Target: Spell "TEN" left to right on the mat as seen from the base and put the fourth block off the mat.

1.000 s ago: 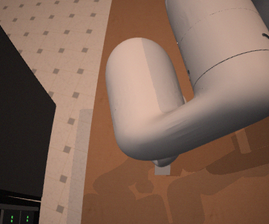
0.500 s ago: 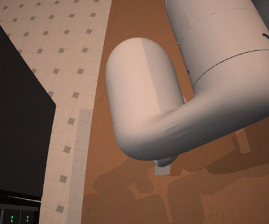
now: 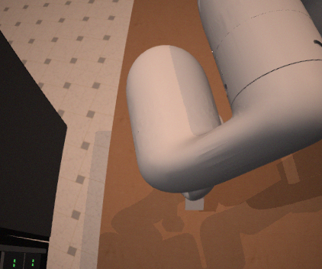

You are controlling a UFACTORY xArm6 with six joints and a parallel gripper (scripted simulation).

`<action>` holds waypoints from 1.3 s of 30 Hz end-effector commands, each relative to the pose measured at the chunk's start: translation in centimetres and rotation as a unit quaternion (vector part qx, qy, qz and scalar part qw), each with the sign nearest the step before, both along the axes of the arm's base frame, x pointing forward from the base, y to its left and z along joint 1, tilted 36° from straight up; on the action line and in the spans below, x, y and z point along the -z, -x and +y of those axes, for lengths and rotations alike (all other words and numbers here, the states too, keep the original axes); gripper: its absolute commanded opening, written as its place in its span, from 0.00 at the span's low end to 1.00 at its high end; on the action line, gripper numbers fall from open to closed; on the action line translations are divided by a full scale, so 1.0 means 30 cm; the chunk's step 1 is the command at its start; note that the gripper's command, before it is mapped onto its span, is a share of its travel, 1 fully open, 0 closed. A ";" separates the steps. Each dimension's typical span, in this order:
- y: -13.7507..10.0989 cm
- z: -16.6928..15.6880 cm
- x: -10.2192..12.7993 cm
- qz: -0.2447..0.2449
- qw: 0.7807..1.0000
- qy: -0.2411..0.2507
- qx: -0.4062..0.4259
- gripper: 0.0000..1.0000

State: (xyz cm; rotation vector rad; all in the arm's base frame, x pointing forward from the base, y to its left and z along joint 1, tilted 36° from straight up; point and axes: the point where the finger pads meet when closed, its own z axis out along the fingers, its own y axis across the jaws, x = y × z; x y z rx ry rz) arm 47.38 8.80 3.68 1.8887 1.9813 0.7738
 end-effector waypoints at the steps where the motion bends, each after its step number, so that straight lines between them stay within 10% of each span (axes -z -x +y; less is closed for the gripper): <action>1: -0.001 0.000 -0.003 -0.001 1.000 0.000 0.000 0.47; 39: 0.164 -0.052 -0.243 -0.001 1.000 0.000 0.000 0.47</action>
